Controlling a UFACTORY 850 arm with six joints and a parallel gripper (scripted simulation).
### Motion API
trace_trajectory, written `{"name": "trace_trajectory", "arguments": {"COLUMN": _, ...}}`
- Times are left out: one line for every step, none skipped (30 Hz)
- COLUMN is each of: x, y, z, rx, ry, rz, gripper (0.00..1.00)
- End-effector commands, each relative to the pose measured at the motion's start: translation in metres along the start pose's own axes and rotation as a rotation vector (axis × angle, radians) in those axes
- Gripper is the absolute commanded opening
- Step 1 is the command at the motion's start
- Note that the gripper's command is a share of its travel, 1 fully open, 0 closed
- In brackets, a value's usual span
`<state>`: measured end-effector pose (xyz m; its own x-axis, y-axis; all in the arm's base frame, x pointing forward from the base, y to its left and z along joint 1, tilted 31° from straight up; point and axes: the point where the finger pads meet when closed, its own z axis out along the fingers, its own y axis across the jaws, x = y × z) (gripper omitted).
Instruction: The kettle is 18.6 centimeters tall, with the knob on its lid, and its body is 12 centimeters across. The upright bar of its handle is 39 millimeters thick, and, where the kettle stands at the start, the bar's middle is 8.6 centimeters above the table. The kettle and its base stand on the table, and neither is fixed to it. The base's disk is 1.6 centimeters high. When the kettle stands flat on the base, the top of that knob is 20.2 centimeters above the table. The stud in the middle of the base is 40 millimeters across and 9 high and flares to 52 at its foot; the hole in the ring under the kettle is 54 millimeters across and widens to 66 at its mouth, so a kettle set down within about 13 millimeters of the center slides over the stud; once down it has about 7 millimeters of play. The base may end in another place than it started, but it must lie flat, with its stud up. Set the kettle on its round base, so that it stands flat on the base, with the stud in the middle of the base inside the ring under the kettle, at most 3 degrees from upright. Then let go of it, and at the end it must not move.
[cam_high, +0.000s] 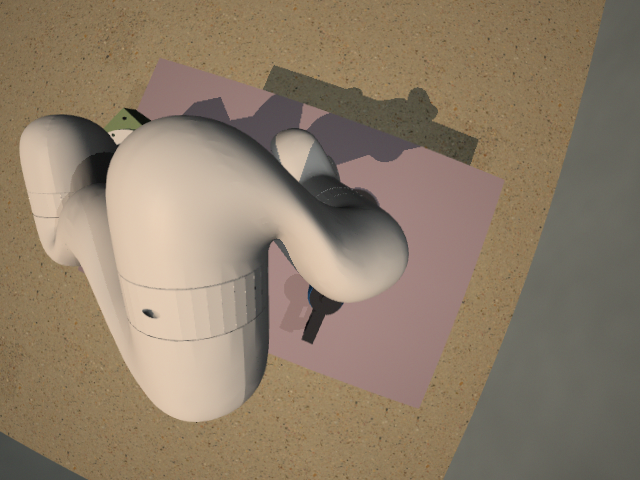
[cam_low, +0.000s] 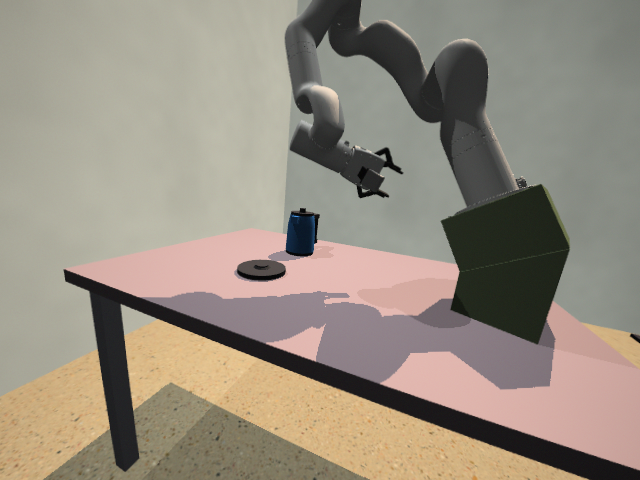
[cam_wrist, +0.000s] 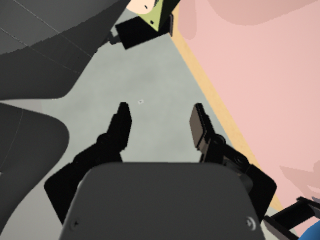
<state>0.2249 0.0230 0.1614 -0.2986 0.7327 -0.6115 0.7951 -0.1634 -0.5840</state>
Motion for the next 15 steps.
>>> {"name": "trace_trajectory", "arguments": {"x": 0.002, "y": -0.001, "z": 0.0, "rx": -0.001, "ry": 0.01, "rz": 0.01, "gripper": 0.81}}
{"name": "trace_trajectory", "arguments": {"x": 0.003, "y": -0.002, "z": 0.0, "rx": -0.002, "ry": 0.016, "rz": 0.015, "gripper": 0.81}}
{"name": "trace_trajectory", "arguments": {"x": 0.005, "y": -0.003, "z": 0.0, "rx": -0.002, "ry": 0.022, "rz": 0.021, "gripper": 0.81}}
{"name": "trace_trajectory", "arguments": {"x": 0.006, "y": -0.003, "z": 0.0, "rx": -0.003, "ry": 0.029, "rz": 0.028, "gripper": 0.81}}
{"name": "trace_trajectory", "arguments": {"x": 0.008, "y": -0.004, "z": 0.0, "rx": -0.004, "ry": 0.037, "rz": 0.035, "gripper": 0.81}}
{"name": "trace_trajectory", "arguments": {"x": 0.009, "y": -0.005, "z": 0.0, "rx": -0.004, "ry": 0.045, "rz": 0.043, "gripper": 0.81}}
{"name": "trace_trajectory", "arguments": {"x": 0.011, "y": -0.006, "z": 0.0, "rx": -0.005, "ry": 0.054, "rz": 0.051, "gripper": 0.81}}
{"name": "trace_trajectory", "arguments": {"x": 0.013, "y": -0.007, "z": 0.0, "rx": -0.005, "ry": 0.064, "rz": 0.06, "gripper": 0.81}}
{"name": "trace_trajectory", "arguments": {"x": 0.016, "y": -0.008, "z": 0.0, "rx": -0.006, "ry": 0.074, "rz": 0.071, "gripper": 0.81}}
{"name": "trace_trajectory", "arguments": {"x": 0.018, "y": -0.009, "z": 0.0, "rx": -0.007, "ry": 0.085, "rz": 0.081, "gripper": 0.81}}
{"name": "trace_trajectory", "arguments": {"x": 0.02, "y": -0.011, "z": 0.0, "rx": -0.007, "ry": 0.097, "rz": 0.093, "gripper": 0.81}}
{"name": "trace_trajectory", "arguments": {"x": 0.023, "y": -0.012, "z": 0.0, "rx": -0.008, "ry": 0.109, "rz": 0.105, "gripper": 0.81}}
{"name": "trace_trajectory", "arguments": {"x": 0.026, "y": -0.013, "z": 0.0, "rx": -0.008, "ry": 0.123, "rz": 0.119, "gripper": 0.81}}
{"name": "trace_trajectory", "arguments": {"x": 0.029, "y": -0.014, "z": 0.0, "rx": -0.009, "ry": 0.137, "rz": 0.133, "gripper": 0.81}}
{"name": "trace_trajectory", "arguments": {"x": 0.032, "y": -0.016, "z": -0.001, "rx": -0.009, "ry": 0.152, "rz": 0.147, "gripper": 0.81}}
